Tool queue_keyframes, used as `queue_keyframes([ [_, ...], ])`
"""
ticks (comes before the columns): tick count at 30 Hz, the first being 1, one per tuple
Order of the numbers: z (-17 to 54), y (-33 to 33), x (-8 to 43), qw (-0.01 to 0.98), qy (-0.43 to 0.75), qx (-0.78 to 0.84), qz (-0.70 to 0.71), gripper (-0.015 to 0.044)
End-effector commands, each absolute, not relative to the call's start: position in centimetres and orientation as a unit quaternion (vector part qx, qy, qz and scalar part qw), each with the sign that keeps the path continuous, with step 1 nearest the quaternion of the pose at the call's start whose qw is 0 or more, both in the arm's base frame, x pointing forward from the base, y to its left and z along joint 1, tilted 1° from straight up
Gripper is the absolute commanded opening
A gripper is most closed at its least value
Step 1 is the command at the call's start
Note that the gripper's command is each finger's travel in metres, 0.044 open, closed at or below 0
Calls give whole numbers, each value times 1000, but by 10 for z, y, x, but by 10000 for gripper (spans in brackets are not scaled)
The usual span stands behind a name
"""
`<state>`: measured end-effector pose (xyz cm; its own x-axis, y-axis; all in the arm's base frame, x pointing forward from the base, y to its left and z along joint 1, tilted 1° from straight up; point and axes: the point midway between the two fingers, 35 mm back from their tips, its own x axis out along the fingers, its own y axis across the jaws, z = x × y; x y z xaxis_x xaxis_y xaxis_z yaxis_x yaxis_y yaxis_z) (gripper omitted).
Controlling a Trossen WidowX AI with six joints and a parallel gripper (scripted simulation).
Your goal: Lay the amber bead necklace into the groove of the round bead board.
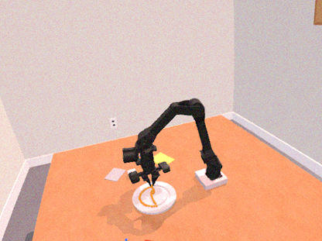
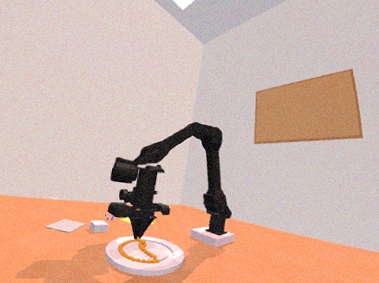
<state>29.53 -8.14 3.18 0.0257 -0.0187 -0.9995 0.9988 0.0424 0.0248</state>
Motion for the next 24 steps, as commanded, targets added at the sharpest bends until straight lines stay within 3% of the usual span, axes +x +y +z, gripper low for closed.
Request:
queue_keyframes([
  [1, 32, -81, 296, 522, 499, 491, -487, 53],
  [16, 33, -81, 295, 522, 499, 491, -487, 440],
  [24, 37, -81, 295, 523, 500, 490, -486, 440],
])
